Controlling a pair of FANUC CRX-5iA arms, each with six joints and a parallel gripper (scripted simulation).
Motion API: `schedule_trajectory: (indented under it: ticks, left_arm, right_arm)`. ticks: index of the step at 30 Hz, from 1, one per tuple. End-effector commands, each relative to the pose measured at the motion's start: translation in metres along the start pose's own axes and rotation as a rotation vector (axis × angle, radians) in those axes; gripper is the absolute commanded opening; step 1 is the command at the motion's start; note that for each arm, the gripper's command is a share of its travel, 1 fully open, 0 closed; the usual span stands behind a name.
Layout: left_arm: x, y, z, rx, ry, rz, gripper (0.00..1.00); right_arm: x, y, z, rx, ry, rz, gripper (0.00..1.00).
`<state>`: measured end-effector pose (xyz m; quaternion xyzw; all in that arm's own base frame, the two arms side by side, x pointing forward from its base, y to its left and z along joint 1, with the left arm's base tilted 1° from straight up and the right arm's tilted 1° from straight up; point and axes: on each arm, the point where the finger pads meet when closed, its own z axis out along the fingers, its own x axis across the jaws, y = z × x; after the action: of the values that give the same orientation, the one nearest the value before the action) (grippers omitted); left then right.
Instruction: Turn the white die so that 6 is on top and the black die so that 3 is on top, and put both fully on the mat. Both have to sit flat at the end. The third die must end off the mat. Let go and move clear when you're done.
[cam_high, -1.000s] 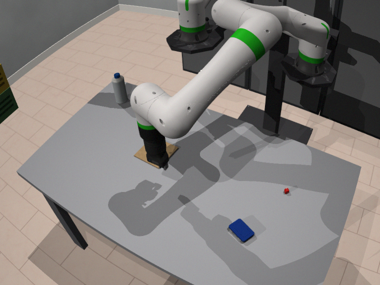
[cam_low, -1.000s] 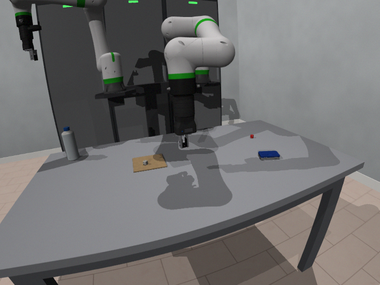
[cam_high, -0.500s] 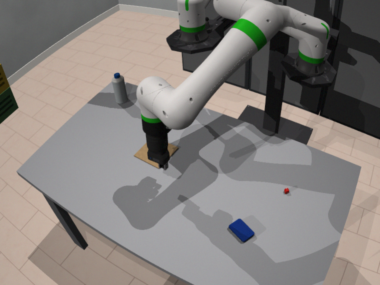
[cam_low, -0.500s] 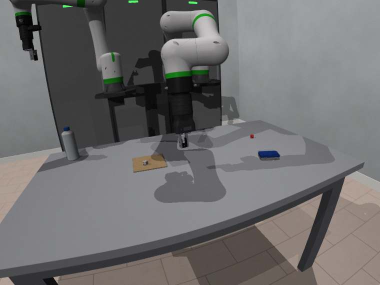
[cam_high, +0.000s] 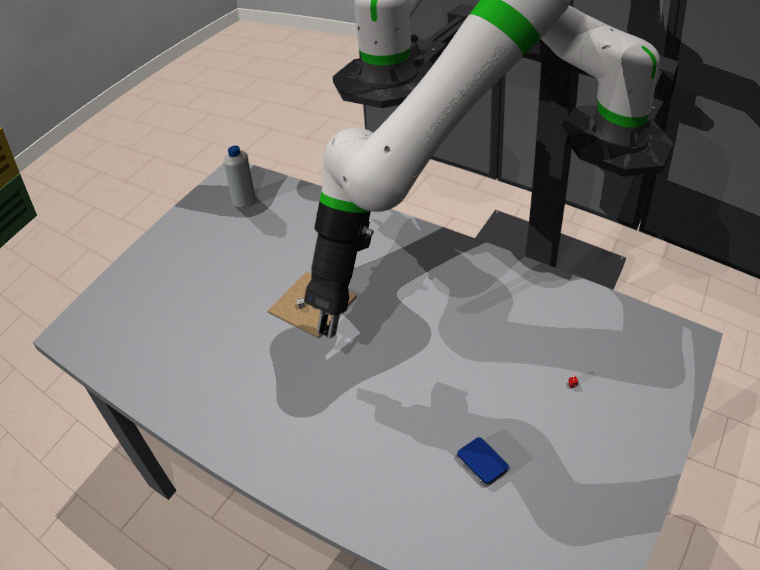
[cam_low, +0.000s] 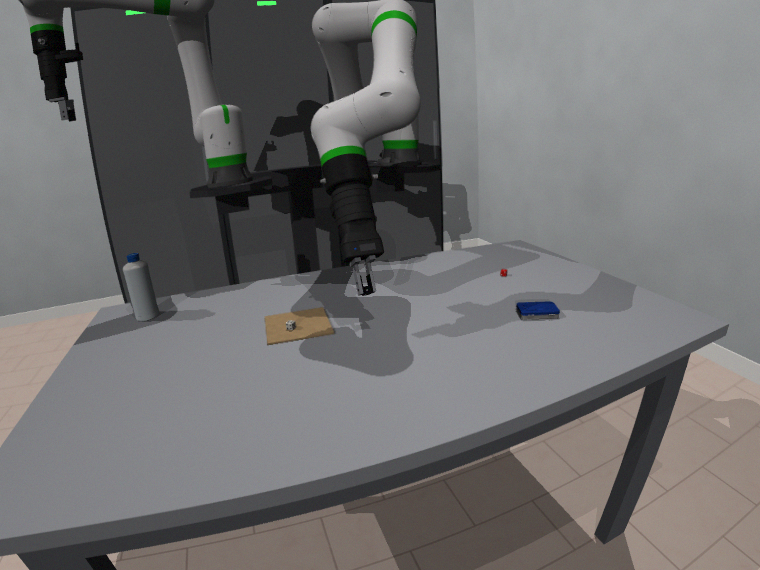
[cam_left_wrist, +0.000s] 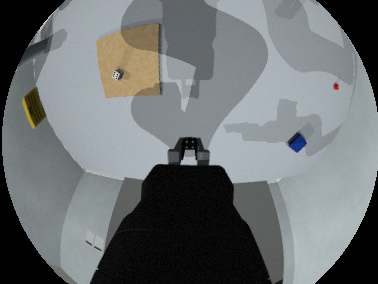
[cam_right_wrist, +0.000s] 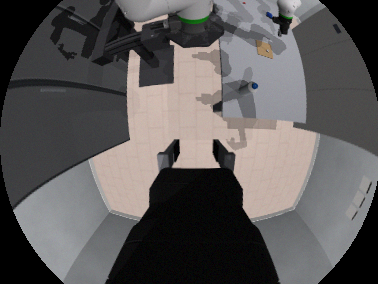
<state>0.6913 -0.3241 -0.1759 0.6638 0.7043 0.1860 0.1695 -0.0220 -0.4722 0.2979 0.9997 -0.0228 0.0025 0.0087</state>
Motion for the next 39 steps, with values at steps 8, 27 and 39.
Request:
schedule_trajectory:
  ticks: [8, 27, 39]
  left_arm:
    - [0.0017, -0.0015, 0.0012, -0.294, 0.025, -0.010, 0.34]
    - [0.0016, -0.0043, 0.0009, -0.569, 0.026, -0.008, 0.34]
    - [0.0008, -0.0069, 0.0057, -0.578, 0.023, -0.007, 0.34]
  right_arm:
    - [-0.0002, 0.0002, -0.0009, -0.002, 0.000, 0.000, 1.00]
    - [-0.0002, 0.0002, -0.0009, -0.002, 0.000, 0.000, 1.00]
    - [-0.0002, 0.0002, -0.0009, -0.002, 0.000, 0.000, 1.00]
